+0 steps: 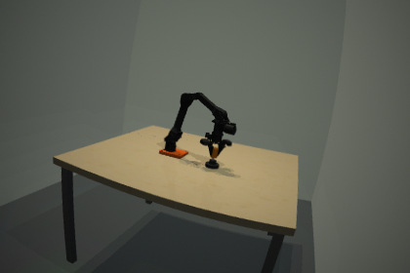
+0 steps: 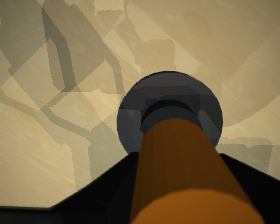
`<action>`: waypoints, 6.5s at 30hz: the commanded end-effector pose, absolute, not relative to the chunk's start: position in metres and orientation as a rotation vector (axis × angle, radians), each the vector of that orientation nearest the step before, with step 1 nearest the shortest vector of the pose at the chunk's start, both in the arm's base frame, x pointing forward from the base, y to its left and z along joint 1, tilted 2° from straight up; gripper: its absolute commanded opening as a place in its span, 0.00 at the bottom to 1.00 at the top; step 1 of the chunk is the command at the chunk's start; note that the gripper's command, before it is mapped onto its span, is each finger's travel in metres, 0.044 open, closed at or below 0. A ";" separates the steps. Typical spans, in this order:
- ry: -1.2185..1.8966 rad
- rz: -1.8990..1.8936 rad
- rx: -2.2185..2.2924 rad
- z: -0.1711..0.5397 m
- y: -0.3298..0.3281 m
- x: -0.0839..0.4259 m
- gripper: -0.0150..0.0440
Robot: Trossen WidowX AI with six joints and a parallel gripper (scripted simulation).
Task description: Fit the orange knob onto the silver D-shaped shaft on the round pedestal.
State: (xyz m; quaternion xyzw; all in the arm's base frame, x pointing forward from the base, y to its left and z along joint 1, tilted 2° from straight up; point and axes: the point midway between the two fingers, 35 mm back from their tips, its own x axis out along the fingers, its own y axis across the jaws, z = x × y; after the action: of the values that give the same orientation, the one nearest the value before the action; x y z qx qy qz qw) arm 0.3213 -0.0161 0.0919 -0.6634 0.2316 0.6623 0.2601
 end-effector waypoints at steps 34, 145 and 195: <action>0.448 1.919 -1.941 0.091 -0.016 0.323 0.25; 1.400 0.771 -0.737 0.093 -0.017 0.319 0.25; 1.455 0.613 -0.574 0.090 -0.017 0.319 0.25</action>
State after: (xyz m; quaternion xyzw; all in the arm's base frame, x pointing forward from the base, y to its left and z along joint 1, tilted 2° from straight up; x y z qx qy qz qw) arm 0.3182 -0.0160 0.0906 -0.2553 0.6447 0.2757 0.6657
